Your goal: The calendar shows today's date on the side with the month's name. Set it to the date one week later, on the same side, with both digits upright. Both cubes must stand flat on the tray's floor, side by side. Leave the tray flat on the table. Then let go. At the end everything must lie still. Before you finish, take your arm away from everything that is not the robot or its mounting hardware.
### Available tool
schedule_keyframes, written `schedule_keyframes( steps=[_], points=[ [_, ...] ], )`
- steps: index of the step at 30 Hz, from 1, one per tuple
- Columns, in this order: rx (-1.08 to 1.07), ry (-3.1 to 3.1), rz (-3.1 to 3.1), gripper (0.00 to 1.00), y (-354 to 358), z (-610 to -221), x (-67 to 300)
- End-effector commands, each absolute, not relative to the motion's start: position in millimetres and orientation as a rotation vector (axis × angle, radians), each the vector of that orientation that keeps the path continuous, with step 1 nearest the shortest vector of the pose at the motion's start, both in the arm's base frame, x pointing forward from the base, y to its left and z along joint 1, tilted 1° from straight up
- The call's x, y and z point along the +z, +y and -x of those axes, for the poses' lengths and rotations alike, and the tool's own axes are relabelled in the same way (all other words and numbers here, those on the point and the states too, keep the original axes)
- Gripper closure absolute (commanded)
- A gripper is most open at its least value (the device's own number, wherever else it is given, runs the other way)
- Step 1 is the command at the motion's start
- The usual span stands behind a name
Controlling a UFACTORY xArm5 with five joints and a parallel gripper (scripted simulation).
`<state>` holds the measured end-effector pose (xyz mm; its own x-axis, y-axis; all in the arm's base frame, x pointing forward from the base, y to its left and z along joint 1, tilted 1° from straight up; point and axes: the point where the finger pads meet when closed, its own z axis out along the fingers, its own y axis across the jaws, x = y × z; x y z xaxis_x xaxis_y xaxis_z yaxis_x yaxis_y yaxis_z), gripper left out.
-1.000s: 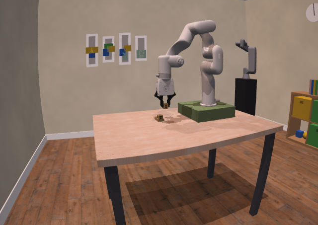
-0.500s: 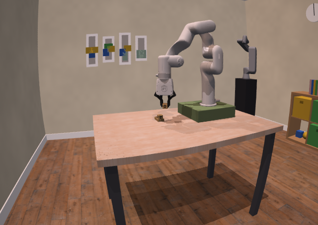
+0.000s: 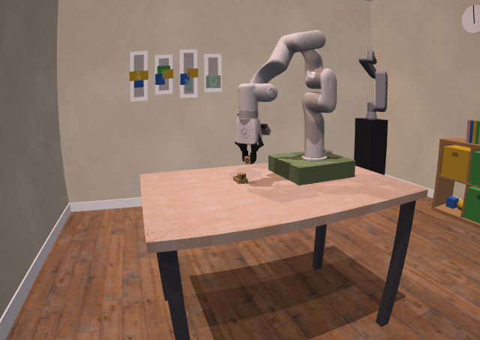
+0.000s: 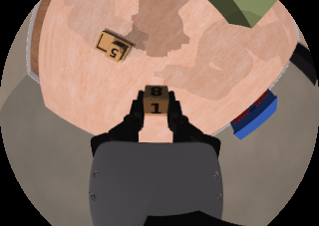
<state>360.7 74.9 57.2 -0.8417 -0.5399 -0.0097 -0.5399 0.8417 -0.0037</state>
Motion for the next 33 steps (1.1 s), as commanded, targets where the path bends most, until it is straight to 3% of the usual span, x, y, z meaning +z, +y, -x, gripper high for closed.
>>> schedule_keyframes(
  steps=[1, 17, 33],
  points=[
    [0.000, 3.065, 0.624, 0.73, 75.2, -362.1, 58.3],
    [0.004, 3.128, 0.024, 0.73, 75.2, -362.7, 58.5],
    [0.004, 3.128, -0.031, 0.73, 75.3, -362.7, 58.5]
  ],
)
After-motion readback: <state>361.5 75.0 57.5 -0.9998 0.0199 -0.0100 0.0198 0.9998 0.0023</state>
